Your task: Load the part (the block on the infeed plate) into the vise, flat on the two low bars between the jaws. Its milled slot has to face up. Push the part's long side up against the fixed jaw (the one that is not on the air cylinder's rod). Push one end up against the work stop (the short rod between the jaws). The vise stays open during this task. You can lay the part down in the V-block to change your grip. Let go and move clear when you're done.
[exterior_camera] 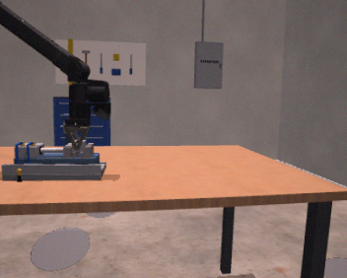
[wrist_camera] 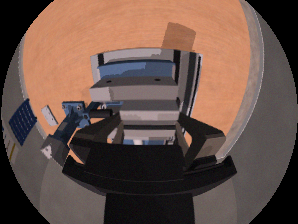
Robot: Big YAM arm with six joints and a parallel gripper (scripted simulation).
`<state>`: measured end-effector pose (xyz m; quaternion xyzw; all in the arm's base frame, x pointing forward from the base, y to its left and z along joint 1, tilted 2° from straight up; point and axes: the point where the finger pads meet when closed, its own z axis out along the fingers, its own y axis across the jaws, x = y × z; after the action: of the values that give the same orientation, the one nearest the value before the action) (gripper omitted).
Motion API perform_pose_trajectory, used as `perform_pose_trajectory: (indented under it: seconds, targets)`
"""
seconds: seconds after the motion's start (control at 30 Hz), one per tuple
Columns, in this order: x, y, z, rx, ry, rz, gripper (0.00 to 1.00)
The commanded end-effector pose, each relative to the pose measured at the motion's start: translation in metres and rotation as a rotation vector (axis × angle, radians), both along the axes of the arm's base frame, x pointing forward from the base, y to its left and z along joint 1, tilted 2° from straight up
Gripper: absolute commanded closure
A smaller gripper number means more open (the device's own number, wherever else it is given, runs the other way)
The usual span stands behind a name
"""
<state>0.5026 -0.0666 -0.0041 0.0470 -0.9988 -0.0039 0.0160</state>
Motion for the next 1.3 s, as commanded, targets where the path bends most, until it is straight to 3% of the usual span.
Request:
perform_pose_trajectory:
  seconds: [0.0, 1.27]
  targets:
    - [0.0252, -0.0017, 0.0168, -0.009, -0.048, -0.007, 1.0]
    - [0.0247, 0.0011, 0.0109, -0.01, -0.057, -0.003, 1.0]
